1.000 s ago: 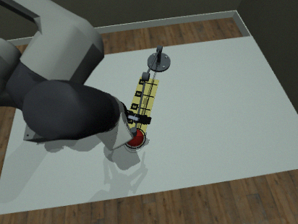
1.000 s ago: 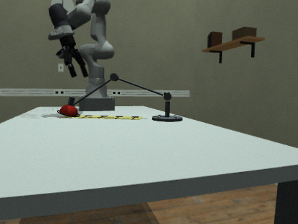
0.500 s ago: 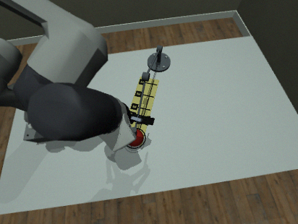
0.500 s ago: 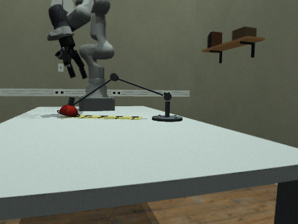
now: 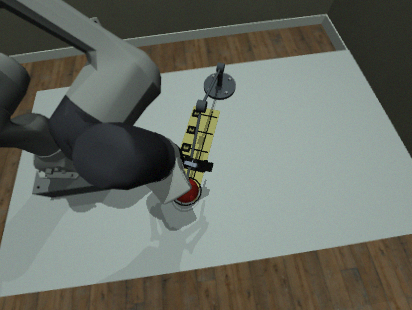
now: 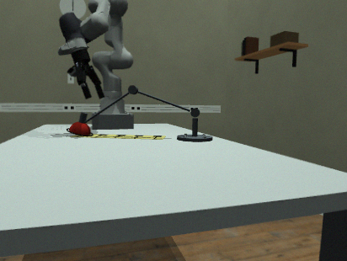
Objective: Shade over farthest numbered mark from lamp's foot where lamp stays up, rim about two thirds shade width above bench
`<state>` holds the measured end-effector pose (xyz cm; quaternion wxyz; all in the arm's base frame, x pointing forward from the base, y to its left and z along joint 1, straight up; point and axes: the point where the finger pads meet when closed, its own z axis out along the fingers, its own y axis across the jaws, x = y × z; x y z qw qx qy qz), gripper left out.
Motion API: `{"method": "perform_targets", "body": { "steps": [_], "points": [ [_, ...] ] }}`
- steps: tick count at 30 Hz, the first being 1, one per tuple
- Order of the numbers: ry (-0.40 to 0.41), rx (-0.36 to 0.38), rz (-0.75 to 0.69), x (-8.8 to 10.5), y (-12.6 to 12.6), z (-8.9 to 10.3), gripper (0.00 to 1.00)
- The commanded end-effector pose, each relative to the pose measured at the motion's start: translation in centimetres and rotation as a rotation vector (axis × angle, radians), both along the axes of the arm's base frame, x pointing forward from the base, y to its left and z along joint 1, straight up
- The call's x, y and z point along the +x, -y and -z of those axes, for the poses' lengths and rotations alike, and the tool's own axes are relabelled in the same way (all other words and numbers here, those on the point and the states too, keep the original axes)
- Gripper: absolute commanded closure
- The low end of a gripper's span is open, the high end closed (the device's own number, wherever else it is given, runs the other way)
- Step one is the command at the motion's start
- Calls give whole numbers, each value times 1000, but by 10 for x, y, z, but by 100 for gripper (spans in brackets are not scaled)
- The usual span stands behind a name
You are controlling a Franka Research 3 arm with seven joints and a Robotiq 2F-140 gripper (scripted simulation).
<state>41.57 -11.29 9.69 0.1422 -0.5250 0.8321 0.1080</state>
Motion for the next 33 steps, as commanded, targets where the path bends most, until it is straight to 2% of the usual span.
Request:
{"method": "perform_targets", "body": {
  "steps": [1,30,33],
  "points": [
    [14,-7,-5,4,0,6,0],
    [-6,4,-3,8,-26,70,0],
    [-4,3,-4,9,-25,70,0]
  ]
}}
